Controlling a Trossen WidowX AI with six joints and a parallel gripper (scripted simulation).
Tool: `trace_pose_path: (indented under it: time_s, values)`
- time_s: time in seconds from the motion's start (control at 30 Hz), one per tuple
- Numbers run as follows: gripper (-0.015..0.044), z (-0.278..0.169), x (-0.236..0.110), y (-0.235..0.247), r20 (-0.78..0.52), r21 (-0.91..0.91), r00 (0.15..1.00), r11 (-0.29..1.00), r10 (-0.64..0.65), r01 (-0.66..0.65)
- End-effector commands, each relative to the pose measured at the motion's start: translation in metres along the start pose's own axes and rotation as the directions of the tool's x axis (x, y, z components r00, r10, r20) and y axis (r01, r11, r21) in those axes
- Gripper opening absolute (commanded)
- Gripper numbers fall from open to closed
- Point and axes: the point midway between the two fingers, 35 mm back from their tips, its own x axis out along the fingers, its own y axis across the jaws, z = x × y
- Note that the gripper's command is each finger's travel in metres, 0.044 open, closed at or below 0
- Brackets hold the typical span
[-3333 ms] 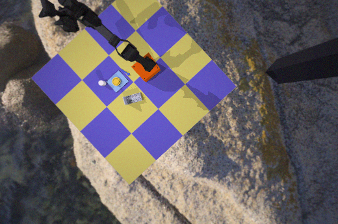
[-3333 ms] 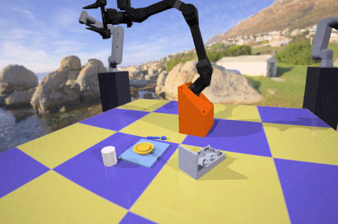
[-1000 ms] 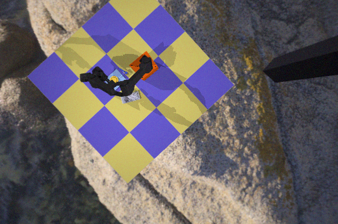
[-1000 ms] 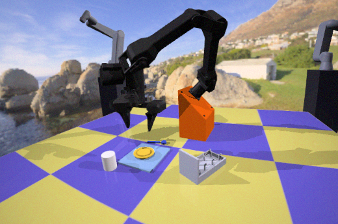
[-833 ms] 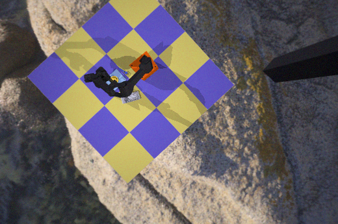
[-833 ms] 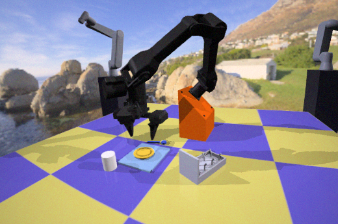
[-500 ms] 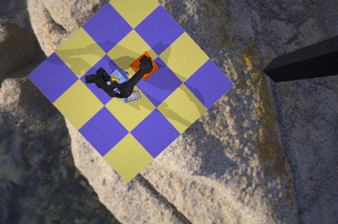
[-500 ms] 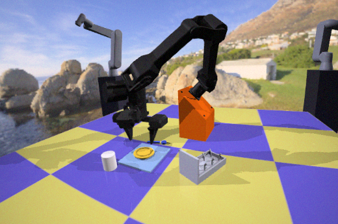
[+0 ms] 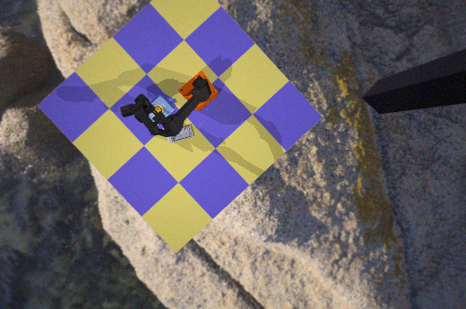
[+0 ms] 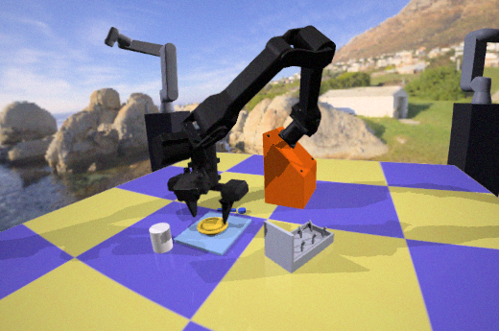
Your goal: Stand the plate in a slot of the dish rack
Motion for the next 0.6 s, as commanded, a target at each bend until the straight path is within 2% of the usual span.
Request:
trace_pose_path:
  time_s: [0.0, 0.57]
  values:
    - [0.0400, -0.003, 0.009, 0.002, -0.003, 0.011, 1.000, 1.000, 0.009, -0.009]
    - [0.0400, -0.004, 0.029, 0.004, -0.003, 0.011, 1.000, 1.000, 0.012, -0.012]
